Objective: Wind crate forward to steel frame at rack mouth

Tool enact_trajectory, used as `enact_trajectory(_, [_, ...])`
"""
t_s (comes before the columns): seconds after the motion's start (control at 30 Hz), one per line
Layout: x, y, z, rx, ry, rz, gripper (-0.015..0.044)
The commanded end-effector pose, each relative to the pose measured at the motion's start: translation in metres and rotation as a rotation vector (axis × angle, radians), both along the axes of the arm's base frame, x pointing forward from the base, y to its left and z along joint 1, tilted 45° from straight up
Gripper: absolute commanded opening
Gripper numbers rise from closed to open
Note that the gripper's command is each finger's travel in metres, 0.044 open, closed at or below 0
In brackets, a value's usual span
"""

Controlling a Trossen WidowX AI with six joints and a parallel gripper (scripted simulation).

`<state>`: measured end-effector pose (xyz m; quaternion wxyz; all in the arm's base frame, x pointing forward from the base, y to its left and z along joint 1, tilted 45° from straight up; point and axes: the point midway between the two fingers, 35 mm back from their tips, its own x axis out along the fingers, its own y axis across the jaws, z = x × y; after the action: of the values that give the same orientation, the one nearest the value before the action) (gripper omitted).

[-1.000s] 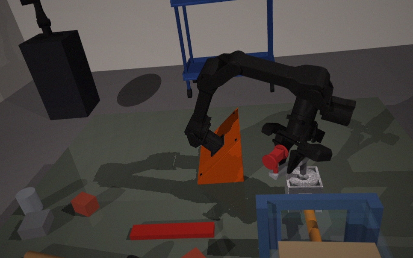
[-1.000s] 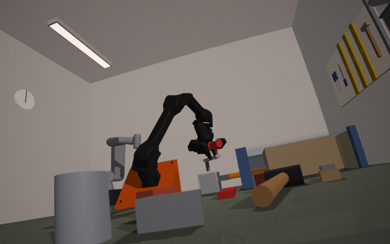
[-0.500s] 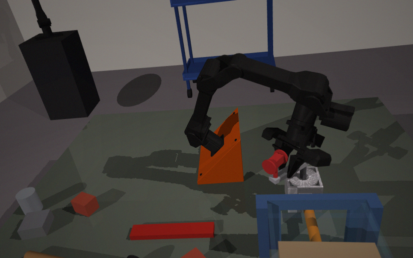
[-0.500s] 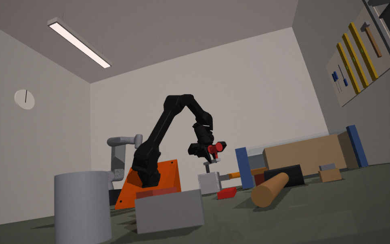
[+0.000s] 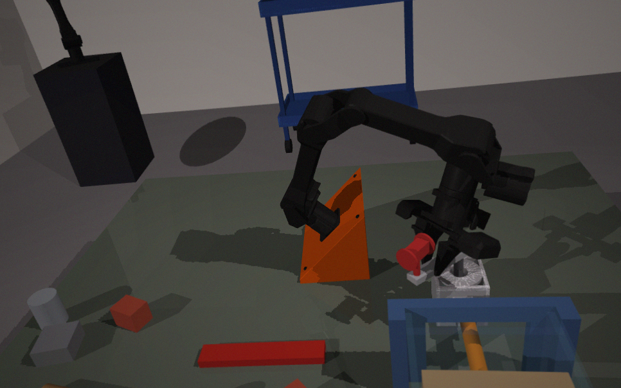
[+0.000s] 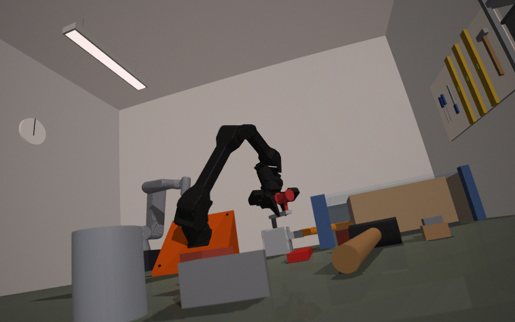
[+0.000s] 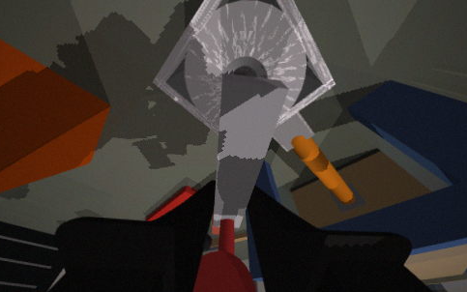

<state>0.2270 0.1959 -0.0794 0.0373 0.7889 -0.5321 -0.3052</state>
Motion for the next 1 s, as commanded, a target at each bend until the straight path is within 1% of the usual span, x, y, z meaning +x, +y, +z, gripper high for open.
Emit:
enact_trajectory(0.0, [0.0006,-0.0012,-0.0004,-0.004,0.002,0.006,0.0])
enact_trajectory(0.97, [0.0012,-0.0037,-0.0053,-0.004,0.002,0.006,0.0])
